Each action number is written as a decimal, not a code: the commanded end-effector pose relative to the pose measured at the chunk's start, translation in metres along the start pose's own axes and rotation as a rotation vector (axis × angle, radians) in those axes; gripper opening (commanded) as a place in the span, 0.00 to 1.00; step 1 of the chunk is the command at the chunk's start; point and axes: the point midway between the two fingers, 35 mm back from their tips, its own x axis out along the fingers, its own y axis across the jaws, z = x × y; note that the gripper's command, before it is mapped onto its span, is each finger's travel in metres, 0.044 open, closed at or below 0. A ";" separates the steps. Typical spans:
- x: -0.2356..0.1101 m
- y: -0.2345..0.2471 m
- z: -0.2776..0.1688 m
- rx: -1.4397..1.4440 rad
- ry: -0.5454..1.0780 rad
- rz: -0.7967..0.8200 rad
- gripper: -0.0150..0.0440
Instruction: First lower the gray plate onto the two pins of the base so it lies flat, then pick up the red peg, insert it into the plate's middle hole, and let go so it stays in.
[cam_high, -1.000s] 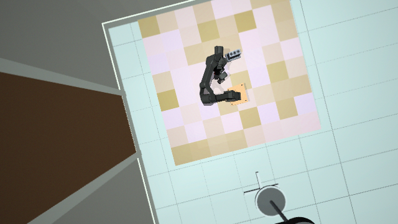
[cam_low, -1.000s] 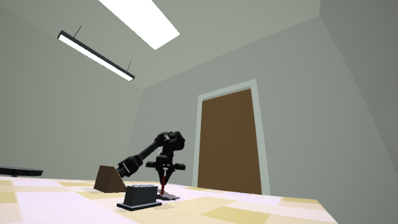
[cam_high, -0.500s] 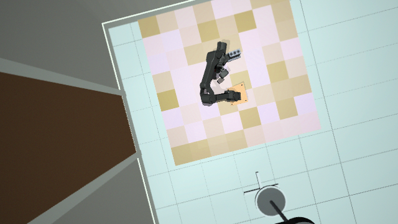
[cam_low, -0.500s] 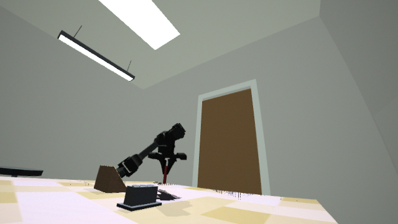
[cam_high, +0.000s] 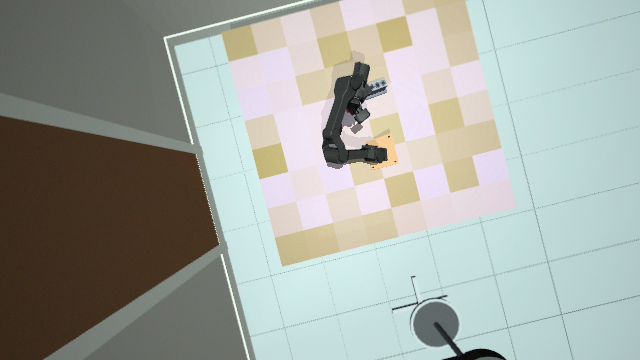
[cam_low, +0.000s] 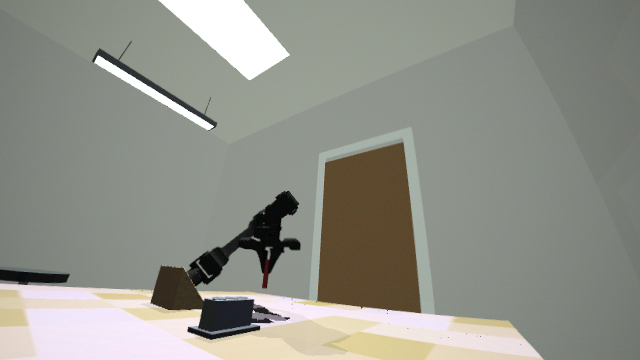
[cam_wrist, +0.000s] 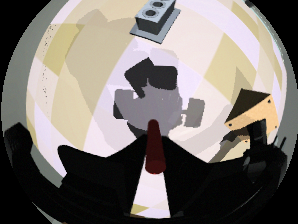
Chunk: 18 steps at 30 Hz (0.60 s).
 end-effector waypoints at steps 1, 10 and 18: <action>-0.004 0.004 0.014 -0.002 -0.004 0.007 0.25; -0.007 0.012 0.039 -0.006 -0.005 0.000 0.25; -0.009 0.017 0.062 -0.011 -0.005 -0.005 0.25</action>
